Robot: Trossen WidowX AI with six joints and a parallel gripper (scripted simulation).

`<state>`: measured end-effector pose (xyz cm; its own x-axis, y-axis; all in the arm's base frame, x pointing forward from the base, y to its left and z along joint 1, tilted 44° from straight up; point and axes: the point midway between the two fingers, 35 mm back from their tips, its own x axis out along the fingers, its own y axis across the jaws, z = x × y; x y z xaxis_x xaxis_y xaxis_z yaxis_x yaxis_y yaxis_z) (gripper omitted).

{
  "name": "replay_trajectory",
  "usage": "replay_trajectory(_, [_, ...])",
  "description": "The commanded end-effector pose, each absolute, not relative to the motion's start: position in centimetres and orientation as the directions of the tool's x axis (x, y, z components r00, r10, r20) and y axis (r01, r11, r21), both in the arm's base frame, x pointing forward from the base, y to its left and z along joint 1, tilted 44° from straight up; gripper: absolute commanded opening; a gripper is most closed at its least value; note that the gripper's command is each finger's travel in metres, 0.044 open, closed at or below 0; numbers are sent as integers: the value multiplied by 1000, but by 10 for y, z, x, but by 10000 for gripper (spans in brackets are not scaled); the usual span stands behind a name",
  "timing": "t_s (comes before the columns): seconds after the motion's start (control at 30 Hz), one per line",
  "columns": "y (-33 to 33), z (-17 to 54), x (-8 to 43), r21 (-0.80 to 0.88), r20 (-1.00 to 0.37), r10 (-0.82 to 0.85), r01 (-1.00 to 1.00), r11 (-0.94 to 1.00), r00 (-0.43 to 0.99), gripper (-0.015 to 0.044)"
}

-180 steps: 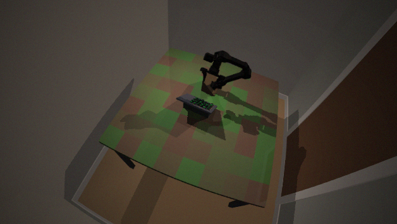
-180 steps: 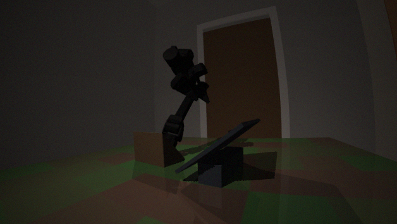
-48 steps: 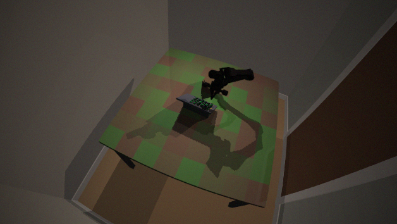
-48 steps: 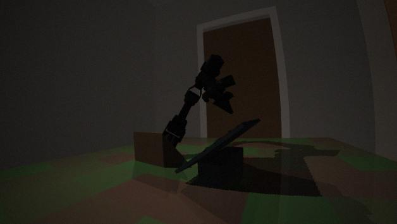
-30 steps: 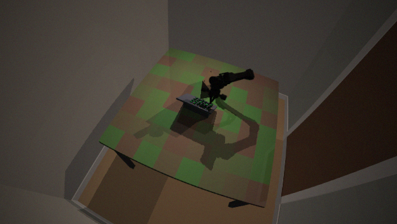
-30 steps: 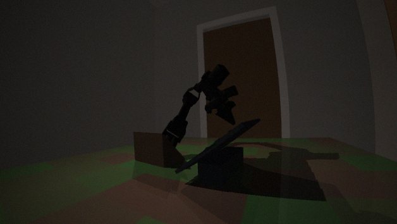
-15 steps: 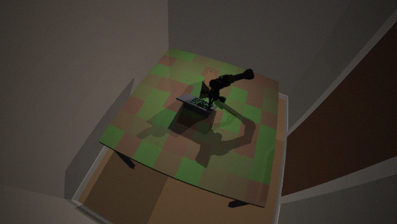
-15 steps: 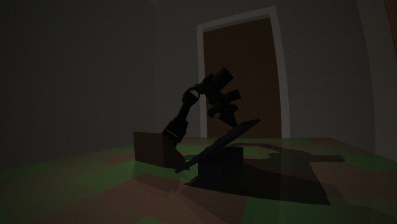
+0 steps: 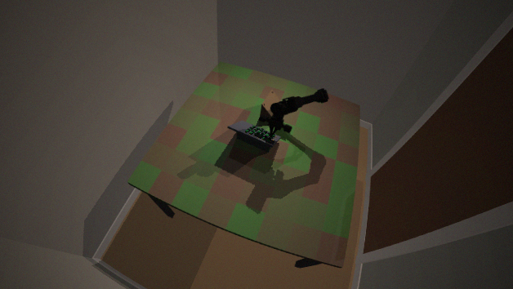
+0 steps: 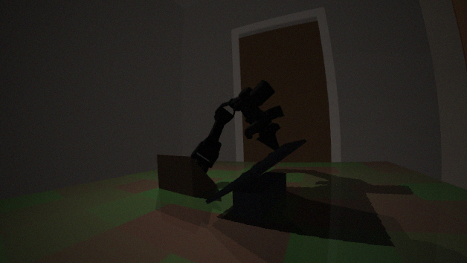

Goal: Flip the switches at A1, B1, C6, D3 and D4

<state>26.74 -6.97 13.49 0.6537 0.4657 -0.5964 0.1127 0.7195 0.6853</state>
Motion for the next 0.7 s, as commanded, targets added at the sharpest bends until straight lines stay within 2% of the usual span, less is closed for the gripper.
replay_trajectory(0.0, [-70, 134, 268, 685, -599, 464, 117, 719, 653, 0])
replay_trajectory(0.67, [-69, 133, 269, 685, -599, 464, 117, 719, 653, 0])
